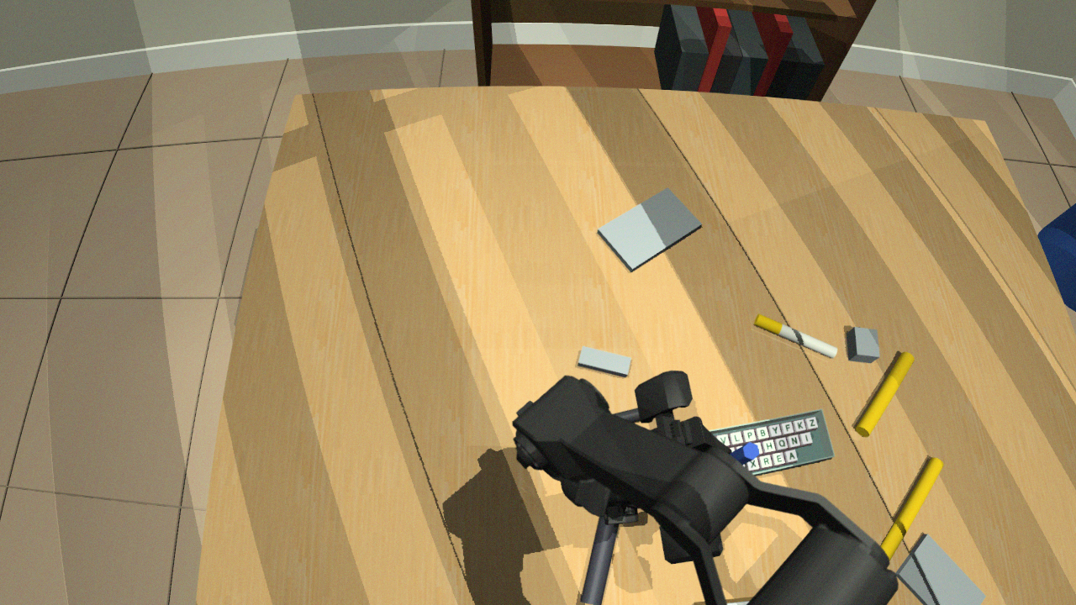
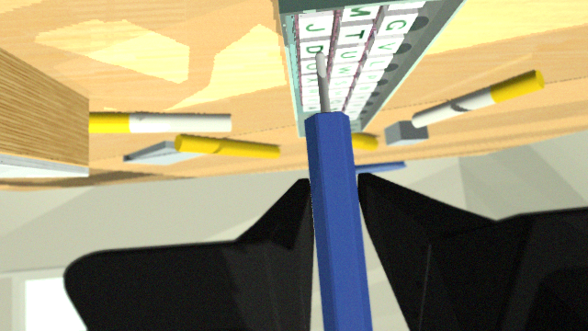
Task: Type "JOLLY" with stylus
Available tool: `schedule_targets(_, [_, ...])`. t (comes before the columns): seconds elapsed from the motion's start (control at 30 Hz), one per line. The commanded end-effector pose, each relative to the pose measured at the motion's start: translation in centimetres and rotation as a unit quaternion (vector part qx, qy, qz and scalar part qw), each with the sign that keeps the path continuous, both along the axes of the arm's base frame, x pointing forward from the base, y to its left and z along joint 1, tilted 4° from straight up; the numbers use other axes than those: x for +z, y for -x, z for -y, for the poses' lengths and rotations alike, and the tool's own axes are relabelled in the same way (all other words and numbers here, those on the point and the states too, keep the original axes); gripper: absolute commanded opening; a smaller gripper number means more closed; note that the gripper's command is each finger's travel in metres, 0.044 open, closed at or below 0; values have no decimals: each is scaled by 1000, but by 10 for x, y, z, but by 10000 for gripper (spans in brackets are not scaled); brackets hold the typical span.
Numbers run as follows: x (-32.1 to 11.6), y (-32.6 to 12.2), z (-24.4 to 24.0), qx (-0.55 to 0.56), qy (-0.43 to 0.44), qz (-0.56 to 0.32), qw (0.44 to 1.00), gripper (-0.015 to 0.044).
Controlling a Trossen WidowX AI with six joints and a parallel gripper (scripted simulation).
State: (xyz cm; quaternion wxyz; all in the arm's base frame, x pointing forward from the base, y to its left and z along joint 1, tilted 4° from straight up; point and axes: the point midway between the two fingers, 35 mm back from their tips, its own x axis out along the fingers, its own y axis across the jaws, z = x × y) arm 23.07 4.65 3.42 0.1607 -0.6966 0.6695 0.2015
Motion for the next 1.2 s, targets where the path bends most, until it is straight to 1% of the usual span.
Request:
schedule_targets(0.0, [-3,0,0,3,2,-1,1000,81])
schedule_targets(1.17, [-15,0,1,3,2,-1,1000,81])
